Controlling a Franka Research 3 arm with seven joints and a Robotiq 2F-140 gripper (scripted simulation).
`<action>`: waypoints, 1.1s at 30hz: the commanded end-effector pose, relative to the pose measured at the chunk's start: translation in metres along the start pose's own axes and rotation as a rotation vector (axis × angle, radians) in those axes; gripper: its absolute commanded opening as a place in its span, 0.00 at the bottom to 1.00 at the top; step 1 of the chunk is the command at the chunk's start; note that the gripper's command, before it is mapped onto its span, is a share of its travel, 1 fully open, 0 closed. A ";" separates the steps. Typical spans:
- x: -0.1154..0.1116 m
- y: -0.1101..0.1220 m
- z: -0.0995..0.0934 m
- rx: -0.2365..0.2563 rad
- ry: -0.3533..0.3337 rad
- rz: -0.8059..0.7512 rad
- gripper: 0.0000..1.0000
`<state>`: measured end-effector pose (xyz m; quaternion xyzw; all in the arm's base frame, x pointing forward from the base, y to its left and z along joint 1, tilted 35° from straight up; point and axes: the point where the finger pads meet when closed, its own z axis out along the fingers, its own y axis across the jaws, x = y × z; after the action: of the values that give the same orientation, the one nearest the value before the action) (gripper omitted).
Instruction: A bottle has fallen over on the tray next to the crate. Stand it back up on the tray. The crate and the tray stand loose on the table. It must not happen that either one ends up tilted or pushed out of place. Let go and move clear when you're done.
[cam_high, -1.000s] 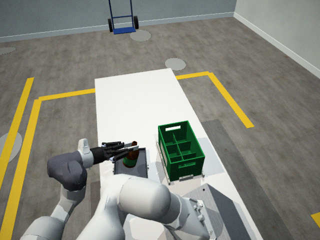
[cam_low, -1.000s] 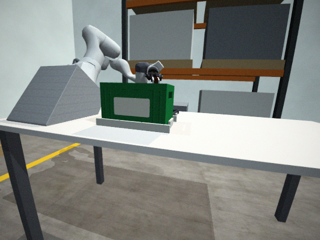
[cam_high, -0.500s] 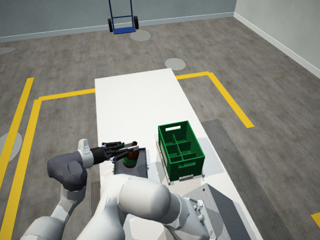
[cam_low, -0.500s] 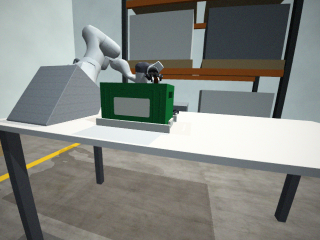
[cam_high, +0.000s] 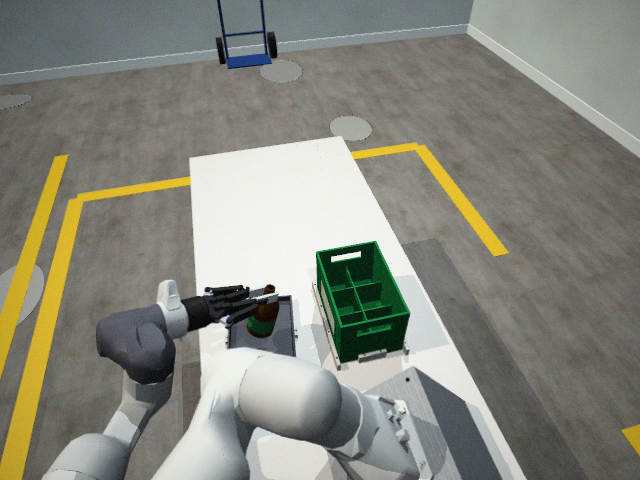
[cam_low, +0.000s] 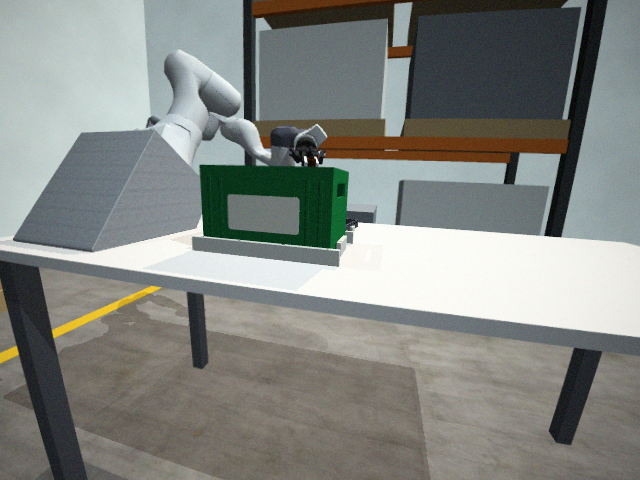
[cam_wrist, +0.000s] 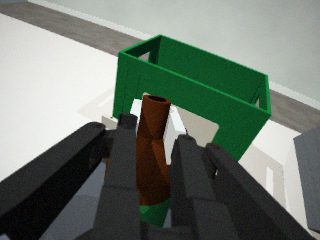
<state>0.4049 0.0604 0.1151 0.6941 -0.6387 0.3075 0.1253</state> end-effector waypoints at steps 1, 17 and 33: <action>-0.002 -0.001 0.001 0.003 0.000 0.010 0.00; -0.016 -0.001 0.006 0.003 0.000 0.010 0.00; -0.032 -0.001 0.012 0.003 0.000 0.010 0.00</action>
<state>0.4074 0.0791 0.0881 0.6956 -0.6375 0.3062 0.1264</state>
